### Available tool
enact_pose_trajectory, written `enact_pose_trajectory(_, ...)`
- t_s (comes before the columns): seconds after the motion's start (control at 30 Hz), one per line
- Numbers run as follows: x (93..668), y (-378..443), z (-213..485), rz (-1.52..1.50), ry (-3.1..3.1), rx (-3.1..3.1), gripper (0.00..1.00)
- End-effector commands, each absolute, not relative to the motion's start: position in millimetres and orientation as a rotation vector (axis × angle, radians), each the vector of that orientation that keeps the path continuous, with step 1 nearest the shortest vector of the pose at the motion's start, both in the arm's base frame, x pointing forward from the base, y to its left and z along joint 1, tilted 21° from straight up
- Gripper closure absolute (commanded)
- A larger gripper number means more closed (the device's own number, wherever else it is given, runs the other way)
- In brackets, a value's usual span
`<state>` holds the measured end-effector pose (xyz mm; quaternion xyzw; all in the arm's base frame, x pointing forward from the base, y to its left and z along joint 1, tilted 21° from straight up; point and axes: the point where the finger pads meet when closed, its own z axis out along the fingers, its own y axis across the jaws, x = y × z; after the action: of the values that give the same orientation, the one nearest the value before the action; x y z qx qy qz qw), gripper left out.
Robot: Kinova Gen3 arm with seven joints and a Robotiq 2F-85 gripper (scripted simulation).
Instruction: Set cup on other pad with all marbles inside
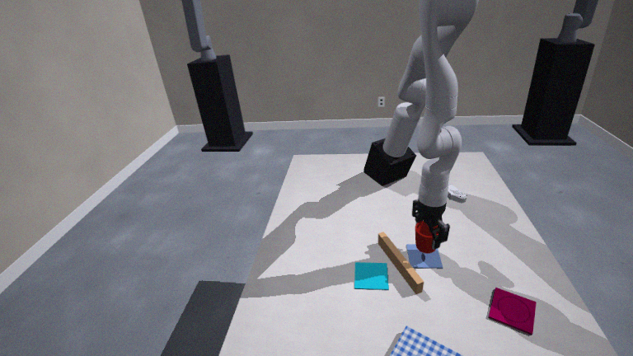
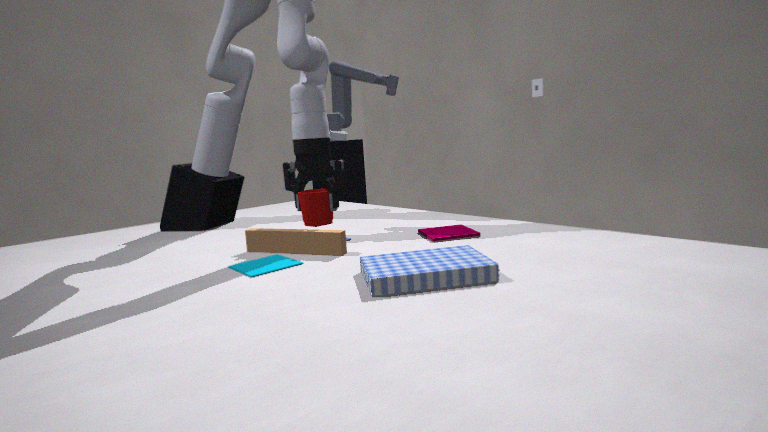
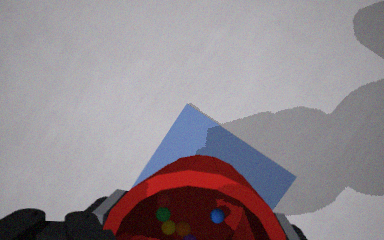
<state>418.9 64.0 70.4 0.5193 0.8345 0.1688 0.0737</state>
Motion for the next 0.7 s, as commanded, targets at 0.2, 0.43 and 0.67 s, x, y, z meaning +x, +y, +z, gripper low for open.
enact_pose_trajectory(0.2,414,53,95,0.508,2.487,1.575,0.18)
enact_pose_trajectory(0.43,412,52,99,0.508,2.487,1.575,0.18)
enact_pose_trajectory(0.67,412,52,100,0.508,2.487,1.575,0.18)
